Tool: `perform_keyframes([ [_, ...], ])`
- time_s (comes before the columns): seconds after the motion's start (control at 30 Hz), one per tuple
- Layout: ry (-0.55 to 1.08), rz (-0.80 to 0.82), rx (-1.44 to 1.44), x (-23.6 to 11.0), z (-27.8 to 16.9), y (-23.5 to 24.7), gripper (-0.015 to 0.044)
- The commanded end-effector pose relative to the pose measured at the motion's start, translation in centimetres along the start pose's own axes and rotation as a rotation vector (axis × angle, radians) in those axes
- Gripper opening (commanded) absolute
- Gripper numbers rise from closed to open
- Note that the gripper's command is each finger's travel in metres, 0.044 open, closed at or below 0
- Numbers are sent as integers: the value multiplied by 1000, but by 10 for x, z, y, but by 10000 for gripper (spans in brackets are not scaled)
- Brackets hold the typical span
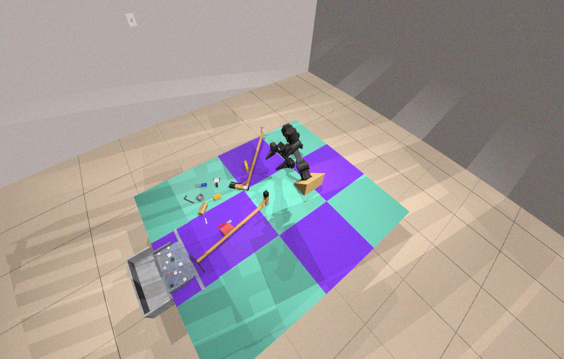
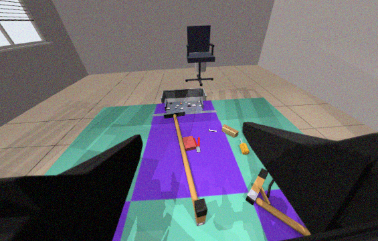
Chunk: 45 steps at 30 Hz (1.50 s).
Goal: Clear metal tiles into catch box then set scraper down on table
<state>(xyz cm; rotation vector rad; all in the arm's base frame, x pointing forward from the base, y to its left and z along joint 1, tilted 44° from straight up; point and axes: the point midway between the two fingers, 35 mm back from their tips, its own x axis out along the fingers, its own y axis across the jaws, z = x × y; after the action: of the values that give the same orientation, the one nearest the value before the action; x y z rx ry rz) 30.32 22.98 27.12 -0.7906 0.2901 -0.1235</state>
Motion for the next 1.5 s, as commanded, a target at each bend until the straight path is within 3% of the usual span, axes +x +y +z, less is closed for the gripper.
perform_keyframes([
  [0.0,-30,0,11,-13,-3,-5,440],
  [0.3,-84,6,41,-35,-10,-11,440],
  [1.47,-67,1,32,-26,-7,-9,440],
])
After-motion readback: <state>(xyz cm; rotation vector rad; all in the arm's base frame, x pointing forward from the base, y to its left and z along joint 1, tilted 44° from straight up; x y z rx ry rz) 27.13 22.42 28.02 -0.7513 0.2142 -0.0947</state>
